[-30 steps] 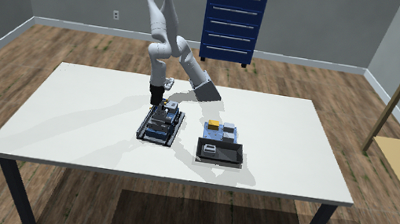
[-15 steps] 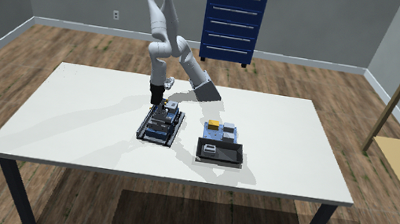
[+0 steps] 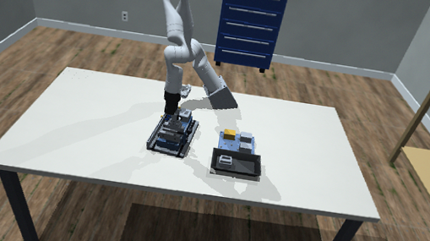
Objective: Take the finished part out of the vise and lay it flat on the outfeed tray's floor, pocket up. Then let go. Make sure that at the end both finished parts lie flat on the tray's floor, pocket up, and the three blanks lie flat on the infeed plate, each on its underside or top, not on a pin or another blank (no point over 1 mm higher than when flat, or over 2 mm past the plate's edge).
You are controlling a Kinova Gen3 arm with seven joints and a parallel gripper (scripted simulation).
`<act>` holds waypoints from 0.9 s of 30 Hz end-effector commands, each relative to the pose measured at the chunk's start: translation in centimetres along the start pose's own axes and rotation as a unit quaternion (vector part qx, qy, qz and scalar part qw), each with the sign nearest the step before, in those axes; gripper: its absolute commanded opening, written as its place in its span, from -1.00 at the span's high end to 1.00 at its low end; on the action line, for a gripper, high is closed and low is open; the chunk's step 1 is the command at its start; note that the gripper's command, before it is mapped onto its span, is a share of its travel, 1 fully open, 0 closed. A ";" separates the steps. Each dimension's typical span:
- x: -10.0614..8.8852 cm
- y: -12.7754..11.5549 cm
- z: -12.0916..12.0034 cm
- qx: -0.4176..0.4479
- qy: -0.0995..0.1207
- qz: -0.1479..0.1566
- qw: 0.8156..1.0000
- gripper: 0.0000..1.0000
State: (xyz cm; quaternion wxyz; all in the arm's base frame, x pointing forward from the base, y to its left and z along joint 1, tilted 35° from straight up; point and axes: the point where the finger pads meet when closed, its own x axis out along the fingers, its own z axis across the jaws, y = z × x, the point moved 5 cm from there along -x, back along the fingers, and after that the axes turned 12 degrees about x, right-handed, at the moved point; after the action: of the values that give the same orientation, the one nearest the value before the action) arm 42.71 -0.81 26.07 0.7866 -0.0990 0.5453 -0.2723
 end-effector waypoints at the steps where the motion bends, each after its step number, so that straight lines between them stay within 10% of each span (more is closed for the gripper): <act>1: -0.4 2.0 0.7 -0.001 -0.004 -0.006 1.000 1.00; 27: -2.0 24.3 0.7 -0.032 -0.021 -0.007 0.999 1.00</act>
State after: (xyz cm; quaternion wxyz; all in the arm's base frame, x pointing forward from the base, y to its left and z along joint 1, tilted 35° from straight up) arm 50.24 19.03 18.57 0.7970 -0.1250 0.5342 -0.2526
